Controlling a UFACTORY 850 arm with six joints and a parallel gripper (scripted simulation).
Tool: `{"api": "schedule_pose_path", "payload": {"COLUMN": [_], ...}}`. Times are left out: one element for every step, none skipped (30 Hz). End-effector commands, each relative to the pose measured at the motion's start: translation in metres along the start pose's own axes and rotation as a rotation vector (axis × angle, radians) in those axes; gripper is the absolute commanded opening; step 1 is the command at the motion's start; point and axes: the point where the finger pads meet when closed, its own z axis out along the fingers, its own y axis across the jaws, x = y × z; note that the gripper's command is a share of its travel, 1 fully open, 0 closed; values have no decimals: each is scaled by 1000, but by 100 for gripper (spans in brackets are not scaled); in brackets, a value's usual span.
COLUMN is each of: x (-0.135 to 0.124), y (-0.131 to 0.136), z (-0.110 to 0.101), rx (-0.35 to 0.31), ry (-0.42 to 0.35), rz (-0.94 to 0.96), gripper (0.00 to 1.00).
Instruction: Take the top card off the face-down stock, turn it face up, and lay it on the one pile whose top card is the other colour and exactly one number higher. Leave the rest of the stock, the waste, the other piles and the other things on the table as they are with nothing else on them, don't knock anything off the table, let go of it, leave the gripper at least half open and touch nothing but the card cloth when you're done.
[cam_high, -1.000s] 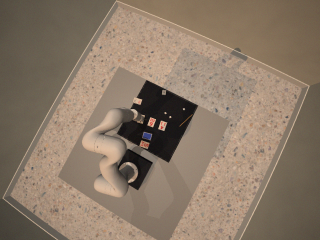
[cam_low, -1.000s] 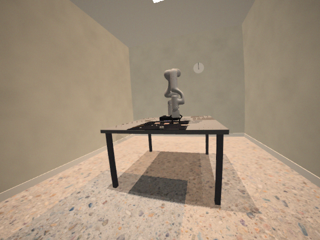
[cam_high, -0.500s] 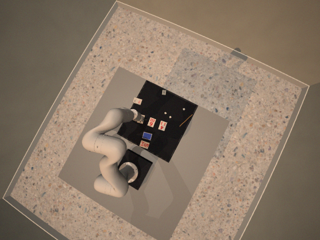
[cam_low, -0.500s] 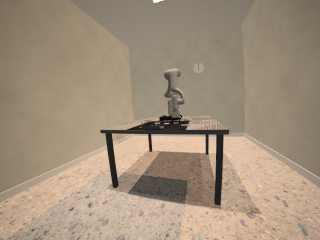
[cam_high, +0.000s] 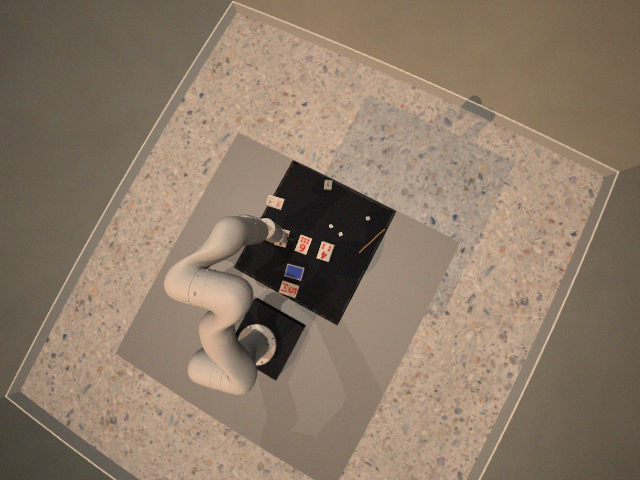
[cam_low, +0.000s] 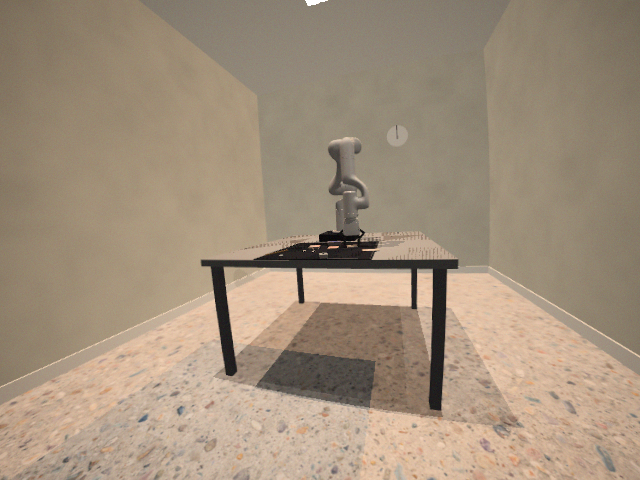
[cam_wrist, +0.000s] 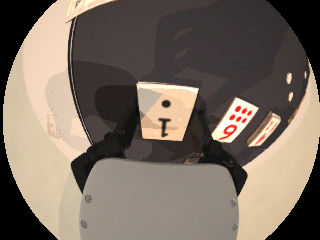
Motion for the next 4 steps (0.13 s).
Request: {"api": "schedule_pose_path", "payload": {"x": [1,1,1,1], "y": [0,0,0,0], "z": [-1,-1,-1,-1], "rx": [0,0,0,0], "ry": [2,2,2,2], "rz": [0,0,0,0], "gripper": [86,86,86,86]}}
